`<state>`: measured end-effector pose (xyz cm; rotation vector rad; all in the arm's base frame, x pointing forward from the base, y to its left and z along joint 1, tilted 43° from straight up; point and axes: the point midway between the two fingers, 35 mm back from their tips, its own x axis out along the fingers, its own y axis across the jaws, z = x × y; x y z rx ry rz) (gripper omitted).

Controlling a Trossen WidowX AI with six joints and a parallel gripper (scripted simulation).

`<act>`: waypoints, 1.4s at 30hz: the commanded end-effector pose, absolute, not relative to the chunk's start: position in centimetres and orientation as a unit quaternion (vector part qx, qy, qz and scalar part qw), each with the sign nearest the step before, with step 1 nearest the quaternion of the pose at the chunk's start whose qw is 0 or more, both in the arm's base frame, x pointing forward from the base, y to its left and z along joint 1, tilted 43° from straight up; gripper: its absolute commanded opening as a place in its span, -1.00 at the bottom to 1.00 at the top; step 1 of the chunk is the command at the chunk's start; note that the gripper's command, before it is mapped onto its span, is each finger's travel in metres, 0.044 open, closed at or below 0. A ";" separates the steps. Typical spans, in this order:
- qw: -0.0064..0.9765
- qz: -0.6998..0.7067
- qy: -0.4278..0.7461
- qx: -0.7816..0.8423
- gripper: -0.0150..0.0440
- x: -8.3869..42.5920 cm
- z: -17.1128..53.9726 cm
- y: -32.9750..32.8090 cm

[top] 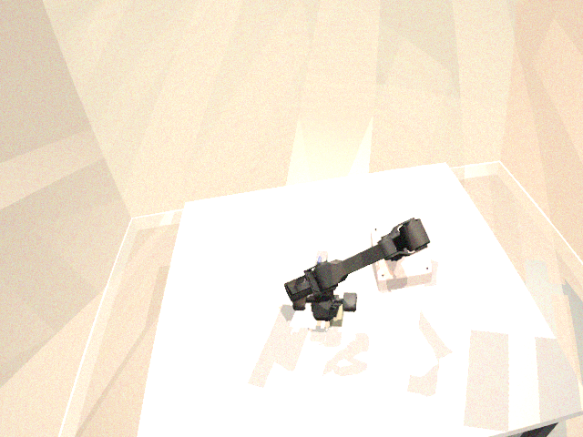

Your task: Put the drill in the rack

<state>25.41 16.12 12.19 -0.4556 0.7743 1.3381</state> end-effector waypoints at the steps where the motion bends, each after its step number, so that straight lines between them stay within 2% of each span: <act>1: 0.694 0.596 0.347 -0.205 -0.49 24.8 12.4 16.4; 9: 0.694 0.597 0.347 -0.204 -0.49 23.4 12.8 16.9; 42: 0.695 0.597 0.346 -0.204 -0.49 23.7 9.9 19.9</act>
